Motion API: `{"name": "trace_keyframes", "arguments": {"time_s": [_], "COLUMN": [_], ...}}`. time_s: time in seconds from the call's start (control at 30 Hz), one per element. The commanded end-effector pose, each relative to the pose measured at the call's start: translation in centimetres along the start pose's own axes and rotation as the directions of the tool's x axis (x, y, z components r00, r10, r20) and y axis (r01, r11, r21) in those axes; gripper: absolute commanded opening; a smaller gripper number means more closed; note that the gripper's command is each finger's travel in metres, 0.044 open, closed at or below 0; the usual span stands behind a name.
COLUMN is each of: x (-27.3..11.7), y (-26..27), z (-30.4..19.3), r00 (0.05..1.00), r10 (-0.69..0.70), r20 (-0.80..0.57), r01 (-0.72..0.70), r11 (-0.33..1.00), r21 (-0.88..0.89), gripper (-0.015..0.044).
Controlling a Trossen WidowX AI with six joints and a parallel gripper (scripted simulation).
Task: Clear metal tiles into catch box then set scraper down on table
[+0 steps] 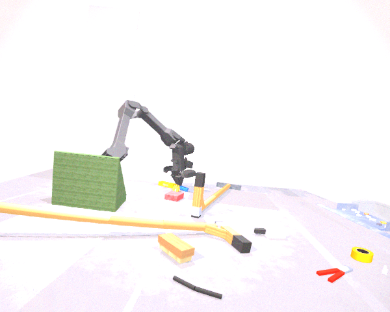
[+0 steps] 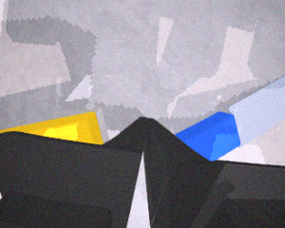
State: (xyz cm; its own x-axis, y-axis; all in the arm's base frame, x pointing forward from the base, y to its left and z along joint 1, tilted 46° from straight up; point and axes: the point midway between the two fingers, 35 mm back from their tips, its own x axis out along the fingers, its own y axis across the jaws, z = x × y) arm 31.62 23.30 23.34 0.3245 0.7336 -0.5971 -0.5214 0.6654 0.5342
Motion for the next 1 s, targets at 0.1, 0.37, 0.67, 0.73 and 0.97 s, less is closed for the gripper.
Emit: {"name": "trace_keyframes", "arguments": {"time_s": [0.1,0.37,0.67,0.73,0.97], "x": [-0.3,-0.6,-0.9,-0.9,-1.2], "y": [0.8,1.6,2.5,2.7,3.3], "z": [-1.0,-2.0,-3.2,-3.5,-4.5], "r00": [1.0,1.0,1.0,1.0,1.0], "r10": [-0.004,-0.003,-0.002,-0.002,0.0], "r20": [0.005,0.006,0.008,0.008,0.01], "r01": [0.004,0.003,0.002,0.002,0.0], "r11": [1.0,1.0,1.0,1.0,1.0], "r21": [0.003,0.003,0.004,0.004,0.005], "gripper": [0.0,0.0,0.0,0.0,0.0]}}
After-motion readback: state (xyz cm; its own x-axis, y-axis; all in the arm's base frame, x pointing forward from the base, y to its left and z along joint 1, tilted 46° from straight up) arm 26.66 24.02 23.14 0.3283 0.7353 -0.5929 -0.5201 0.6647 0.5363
